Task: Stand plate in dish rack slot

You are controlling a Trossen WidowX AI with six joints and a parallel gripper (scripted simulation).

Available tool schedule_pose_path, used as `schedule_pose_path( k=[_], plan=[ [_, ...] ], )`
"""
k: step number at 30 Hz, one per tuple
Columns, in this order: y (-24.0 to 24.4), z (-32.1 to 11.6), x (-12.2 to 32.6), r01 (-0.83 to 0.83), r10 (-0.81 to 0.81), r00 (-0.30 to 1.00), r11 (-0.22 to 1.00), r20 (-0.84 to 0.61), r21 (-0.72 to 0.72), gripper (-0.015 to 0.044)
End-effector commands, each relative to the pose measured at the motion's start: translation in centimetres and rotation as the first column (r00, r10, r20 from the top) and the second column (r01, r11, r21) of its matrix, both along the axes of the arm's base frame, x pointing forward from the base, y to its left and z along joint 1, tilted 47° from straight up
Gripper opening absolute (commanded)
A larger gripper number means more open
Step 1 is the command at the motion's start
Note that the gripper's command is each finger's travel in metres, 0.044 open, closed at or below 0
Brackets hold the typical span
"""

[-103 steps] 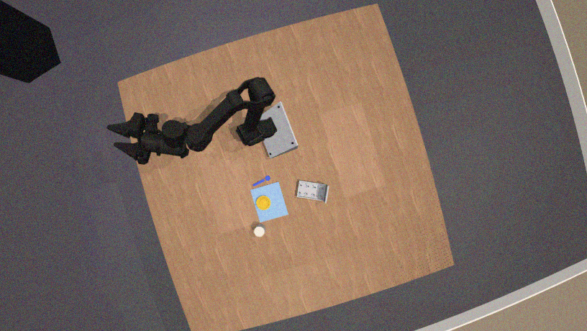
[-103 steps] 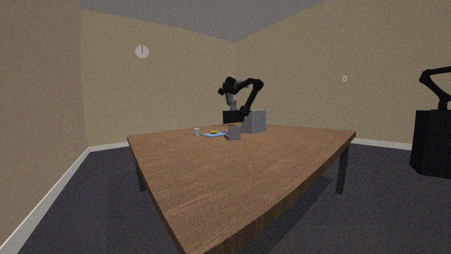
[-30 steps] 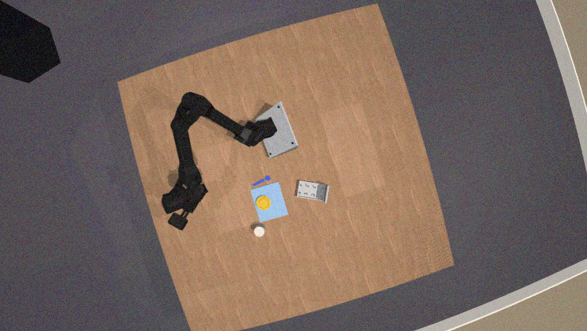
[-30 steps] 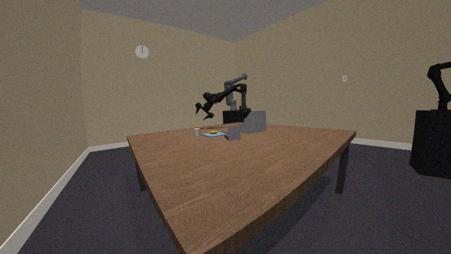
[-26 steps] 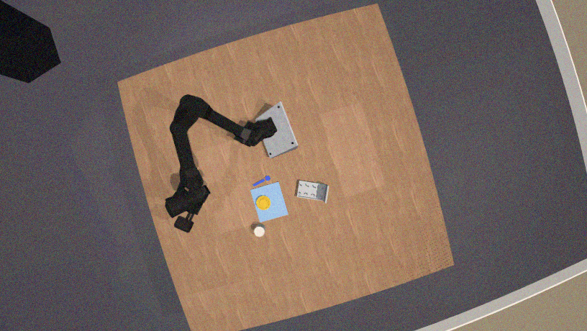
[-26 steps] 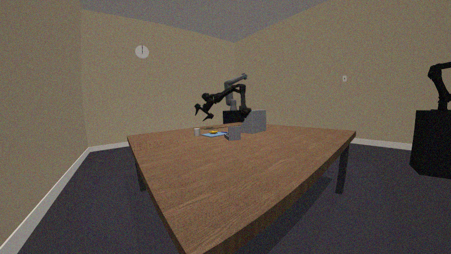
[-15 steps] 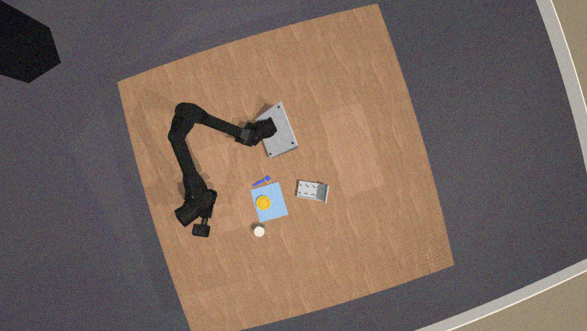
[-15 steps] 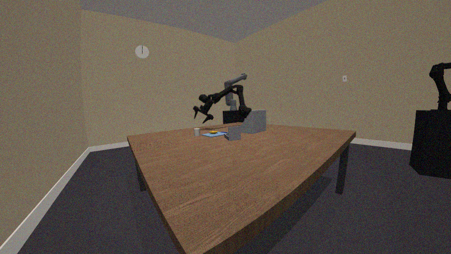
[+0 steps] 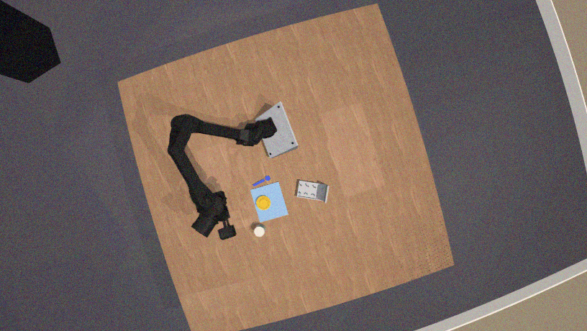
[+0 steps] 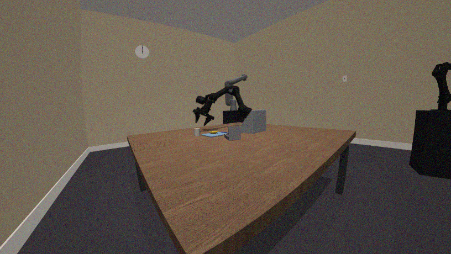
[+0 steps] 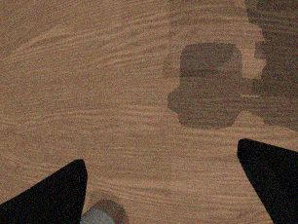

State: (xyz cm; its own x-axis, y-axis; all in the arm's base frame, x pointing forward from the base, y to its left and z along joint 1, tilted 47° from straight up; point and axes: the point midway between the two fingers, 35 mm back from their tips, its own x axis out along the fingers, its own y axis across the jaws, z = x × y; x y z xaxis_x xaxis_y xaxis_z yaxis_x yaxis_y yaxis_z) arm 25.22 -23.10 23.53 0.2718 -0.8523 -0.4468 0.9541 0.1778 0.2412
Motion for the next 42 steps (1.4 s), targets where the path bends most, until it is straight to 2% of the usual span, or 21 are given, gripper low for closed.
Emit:
schedule_pose_path(
  k=[1,10,19,31,42],
  plan=[
    [0.8,-1.7,0.8,-0.050,0.053,0.990,0.998,-0.133,0.024,0.0400],
    [3.1,-4.8,1.9,-0.157,0.179,0.904,0.984,-0.387,0.087,0.0400],
    [5.4,-7.3,2.4,-0.254,0.300,0.736,0.953,-0.606,0.164,0.0400],
    [8.4,-9.9,2.5,-0.351,0.419,0.407,0.892,-0.812,0.285,0.0400],
    [10.9,-11.5,2.1,-0.394,0.457,0.046,0.825,-0.888,0.405,0.0400]
  ],
)
